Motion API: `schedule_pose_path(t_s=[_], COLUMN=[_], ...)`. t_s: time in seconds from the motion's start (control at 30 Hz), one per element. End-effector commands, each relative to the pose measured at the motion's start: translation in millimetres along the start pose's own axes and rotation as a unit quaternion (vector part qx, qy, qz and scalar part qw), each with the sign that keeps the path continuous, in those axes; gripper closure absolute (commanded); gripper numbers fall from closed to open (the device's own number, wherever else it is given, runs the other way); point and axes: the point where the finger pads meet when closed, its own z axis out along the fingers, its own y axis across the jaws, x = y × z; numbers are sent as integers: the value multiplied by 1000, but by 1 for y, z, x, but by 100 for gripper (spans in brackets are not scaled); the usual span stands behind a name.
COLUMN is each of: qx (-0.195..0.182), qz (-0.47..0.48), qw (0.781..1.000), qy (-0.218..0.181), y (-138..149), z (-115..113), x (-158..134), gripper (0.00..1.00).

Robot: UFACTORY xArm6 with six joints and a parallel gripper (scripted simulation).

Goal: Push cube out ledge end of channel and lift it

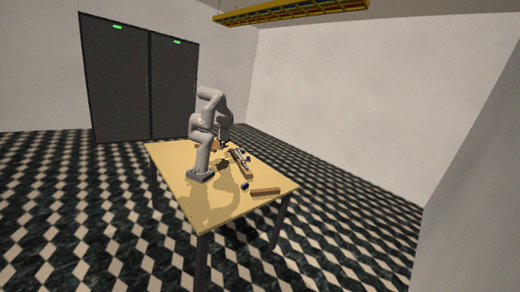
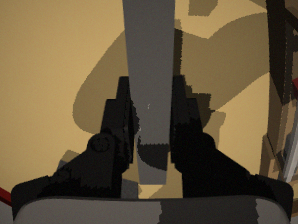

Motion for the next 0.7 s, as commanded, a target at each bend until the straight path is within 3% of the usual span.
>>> schedule_pose_path(t_s=[0.0,0.3,0.5,0.67], qx=[-1,1,4,5], qz=[0,-8,-37,-74], qw=[1000,1000,999,997], qy=[3,3,4,6], y=[1,24,99,138], z=[-2,-2,-1,0], x=[2,-7,-51,-95], gripper=[100,100,100,100])
